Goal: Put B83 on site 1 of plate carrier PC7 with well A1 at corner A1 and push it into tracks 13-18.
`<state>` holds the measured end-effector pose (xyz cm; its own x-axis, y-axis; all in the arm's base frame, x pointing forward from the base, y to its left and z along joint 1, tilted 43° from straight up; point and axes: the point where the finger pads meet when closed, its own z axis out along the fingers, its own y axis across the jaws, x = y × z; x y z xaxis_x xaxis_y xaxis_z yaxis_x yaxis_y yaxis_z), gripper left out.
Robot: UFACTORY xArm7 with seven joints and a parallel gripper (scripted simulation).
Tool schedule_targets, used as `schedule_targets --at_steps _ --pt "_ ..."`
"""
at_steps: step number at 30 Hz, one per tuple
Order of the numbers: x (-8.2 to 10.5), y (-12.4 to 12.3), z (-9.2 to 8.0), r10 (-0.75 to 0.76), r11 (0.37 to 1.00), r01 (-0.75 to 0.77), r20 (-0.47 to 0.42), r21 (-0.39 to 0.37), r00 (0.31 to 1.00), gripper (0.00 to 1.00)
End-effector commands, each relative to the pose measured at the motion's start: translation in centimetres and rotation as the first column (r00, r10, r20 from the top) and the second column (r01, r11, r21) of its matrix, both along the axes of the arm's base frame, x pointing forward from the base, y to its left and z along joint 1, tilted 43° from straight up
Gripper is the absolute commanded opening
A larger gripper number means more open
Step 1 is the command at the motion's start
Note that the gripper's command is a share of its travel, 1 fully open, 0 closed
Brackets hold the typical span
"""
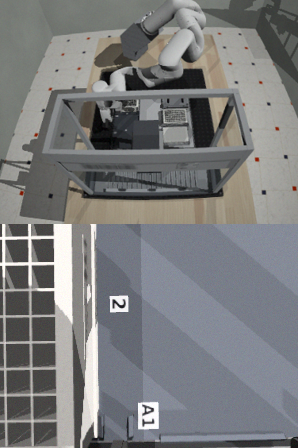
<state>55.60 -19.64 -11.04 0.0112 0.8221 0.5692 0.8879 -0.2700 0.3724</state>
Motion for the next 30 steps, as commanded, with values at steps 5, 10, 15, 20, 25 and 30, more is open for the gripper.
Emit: schedule_targets --at_steps 5,10,15,20,25,30 --pt "0.01 -0.19 0.22 -0.003 1.000 0.003 0.002 -0.003 1.000 1.00" --pt "0.01 -0.19 0.22 -0.003 1.000 0.003 0.002 -0.003 1.000 1.00" --pt "0.01 -0.19 0.22 -0.003 1.000 0.003 0.002 -0.003 1.000 1.00" --pt "0.01 -0.29 0.15 -0.003 1.000 0.003 0.002 -0.003 1.000 1.00" --pt "0.01 -0.46 0.03 -0.003 1.000 0.003 0.002 -0.003 1.000 1.00" --pt "0.00 -0.73 -0.16 -0.003 1.000 0.003 0.002 -0.003 1.000 1.00"
